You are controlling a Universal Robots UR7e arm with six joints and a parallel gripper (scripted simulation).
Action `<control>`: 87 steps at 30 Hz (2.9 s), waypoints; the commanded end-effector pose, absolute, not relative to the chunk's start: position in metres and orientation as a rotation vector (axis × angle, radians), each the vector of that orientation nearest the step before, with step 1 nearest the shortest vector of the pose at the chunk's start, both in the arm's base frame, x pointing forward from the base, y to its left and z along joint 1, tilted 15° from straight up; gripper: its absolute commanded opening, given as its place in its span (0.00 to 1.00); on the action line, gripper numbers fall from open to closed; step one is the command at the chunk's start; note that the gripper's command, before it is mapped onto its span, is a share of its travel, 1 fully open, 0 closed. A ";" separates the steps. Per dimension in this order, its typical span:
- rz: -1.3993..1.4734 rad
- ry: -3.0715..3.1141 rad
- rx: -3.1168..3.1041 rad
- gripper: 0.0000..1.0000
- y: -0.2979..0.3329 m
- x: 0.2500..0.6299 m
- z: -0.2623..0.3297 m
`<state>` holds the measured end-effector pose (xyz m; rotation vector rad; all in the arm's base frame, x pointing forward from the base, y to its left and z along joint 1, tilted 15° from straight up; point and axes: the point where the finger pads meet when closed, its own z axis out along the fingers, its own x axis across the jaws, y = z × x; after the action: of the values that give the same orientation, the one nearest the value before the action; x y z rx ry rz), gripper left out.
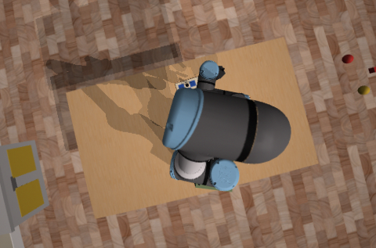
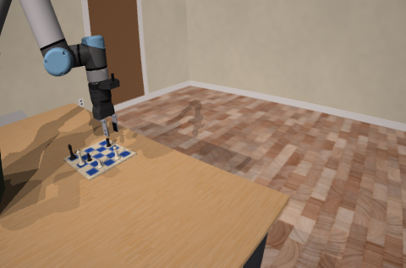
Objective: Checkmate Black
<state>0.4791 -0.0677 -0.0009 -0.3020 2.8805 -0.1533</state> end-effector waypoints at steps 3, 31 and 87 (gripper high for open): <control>-0.154 2.879 -0.302 0.79 -0.069 0.481 -0.008; -0.154 2.879 -0.302 0.79 -0.072 0.489 -0.040; -0.154 2.879 -0.302 0.79 -0.073 0.491 -0.047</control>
<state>0.4901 -0.0723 -0.0446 -0.3021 2.8801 -0.1535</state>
